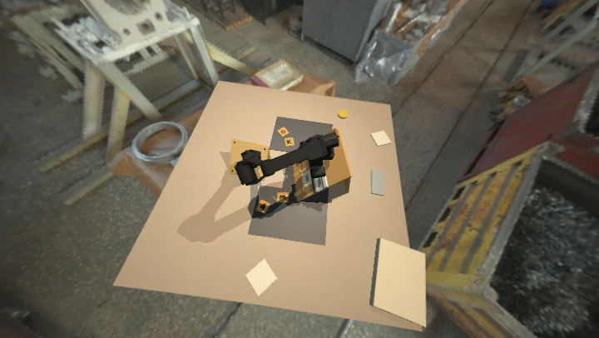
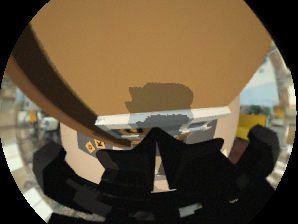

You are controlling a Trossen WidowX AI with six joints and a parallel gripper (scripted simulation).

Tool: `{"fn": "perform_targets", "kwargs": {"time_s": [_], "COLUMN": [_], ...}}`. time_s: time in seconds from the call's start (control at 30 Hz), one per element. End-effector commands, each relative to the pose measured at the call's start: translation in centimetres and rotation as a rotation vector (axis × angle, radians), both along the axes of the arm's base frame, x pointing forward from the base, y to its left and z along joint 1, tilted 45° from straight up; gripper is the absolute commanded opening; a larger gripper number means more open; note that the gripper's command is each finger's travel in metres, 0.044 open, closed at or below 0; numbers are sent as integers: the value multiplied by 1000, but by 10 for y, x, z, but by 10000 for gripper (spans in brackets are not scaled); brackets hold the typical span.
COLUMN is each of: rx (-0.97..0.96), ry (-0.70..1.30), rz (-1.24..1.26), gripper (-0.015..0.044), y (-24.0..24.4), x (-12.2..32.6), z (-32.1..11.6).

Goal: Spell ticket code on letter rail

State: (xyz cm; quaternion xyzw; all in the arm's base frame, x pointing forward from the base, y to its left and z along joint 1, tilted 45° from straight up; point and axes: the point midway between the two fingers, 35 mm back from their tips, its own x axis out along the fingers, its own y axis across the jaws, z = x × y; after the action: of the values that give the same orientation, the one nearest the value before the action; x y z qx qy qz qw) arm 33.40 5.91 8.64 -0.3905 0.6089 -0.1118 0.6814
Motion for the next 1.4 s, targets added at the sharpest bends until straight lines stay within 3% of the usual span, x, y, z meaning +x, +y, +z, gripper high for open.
{"fn": "perform_targets", "kwargs": {"time_s": [0.0, 1.2, 1.37], "rx": [0, 1, -2], "ry": [-2, 0, 146], "rz": [-3, -3, 265], "gripper": [0, 0, 131], "y": [1, 8, 16], "x": [0, -25, -27], "z": [-1, 14, 43]}}
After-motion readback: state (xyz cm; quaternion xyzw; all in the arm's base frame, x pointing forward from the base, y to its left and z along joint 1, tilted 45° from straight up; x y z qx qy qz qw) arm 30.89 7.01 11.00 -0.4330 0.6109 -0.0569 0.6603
